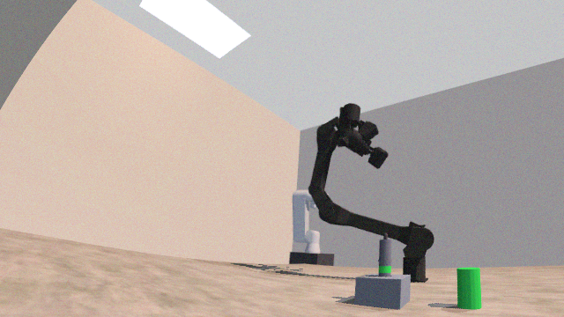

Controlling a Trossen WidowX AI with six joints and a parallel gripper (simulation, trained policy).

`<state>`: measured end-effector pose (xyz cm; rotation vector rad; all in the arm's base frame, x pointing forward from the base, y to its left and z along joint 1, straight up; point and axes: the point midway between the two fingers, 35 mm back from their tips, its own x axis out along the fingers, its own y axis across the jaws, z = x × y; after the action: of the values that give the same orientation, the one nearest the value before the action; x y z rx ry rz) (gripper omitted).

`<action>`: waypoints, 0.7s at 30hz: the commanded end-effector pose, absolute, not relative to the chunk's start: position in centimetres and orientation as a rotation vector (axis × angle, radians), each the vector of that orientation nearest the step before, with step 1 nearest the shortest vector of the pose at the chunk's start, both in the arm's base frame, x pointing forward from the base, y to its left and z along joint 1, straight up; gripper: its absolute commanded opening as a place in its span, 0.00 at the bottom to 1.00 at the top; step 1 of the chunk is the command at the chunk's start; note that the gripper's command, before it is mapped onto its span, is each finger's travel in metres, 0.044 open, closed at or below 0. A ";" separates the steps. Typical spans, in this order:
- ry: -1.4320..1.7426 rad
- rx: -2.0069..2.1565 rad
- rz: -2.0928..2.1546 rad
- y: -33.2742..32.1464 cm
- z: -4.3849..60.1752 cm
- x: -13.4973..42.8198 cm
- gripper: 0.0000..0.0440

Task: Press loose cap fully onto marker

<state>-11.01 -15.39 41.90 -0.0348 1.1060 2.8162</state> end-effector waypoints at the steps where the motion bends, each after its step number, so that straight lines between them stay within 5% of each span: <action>1: 1.120 -0.043 2.781 -14.1 41.9 -11.3 0.66; 21: 1.198 -0.097 2.612 -6.9 42.0 -12.8 0.70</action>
<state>-12.71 -7.81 42.20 -0.0889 1.1921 2.6376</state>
